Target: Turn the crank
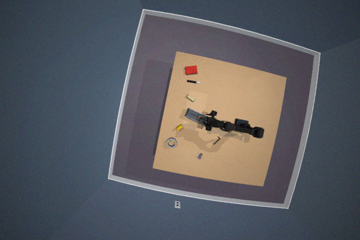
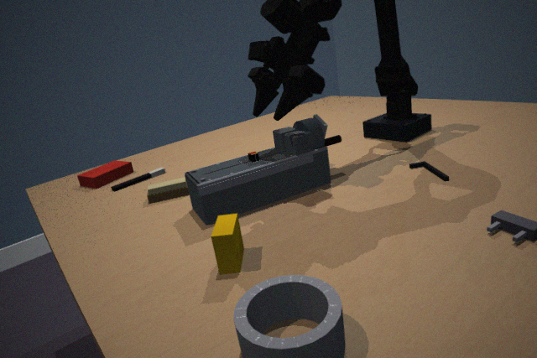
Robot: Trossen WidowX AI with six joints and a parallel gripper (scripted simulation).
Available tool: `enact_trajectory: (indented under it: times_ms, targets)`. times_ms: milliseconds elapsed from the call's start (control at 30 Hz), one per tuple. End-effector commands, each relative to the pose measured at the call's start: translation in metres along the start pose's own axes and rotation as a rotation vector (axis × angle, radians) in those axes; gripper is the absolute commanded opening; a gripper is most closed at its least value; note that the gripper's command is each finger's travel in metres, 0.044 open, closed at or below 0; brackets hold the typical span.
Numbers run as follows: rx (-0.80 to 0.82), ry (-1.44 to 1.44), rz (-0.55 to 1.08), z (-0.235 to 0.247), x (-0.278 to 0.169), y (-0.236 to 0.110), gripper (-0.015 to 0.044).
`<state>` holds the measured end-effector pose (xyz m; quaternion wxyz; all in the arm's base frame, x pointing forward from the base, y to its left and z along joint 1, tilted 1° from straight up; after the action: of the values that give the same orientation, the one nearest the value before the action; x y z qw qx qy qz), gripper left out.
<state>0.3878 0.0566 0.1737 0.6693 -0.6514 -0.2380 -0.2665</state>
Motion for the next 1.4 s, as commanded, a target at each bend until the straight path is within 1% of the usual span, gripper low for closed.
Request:
enact_trajectory:
  times_ms: [0, 367, 1067, 1367]
  targets:
    - [-0.001, 0.0, 0.0, -0.0001, 0.0, 0.0, 0.0282]
    - [-0.001, 0.0, 0.0, -0.0001, 0.0, 0.0, 0.0]
    - [0.0, 0.0, 0.0, 0.0, 0.0, 0.0, 0.0]
    - [0.0, 0.0, 0.0, 0.0, 0.0, 0.0, 0.0236]
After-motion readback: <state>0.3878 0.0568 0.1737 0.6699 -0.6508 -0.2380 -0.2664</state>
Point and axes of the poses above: the point midway between the two fingers, 35 mm back from their tips, its own y axis out along the fingers, its own z axis across the jaws, x = y × z, the point moved 5 cm from there along -y, back along the fingers, and after that the axes turned 4 degrees about y, right-handed, at the moved point
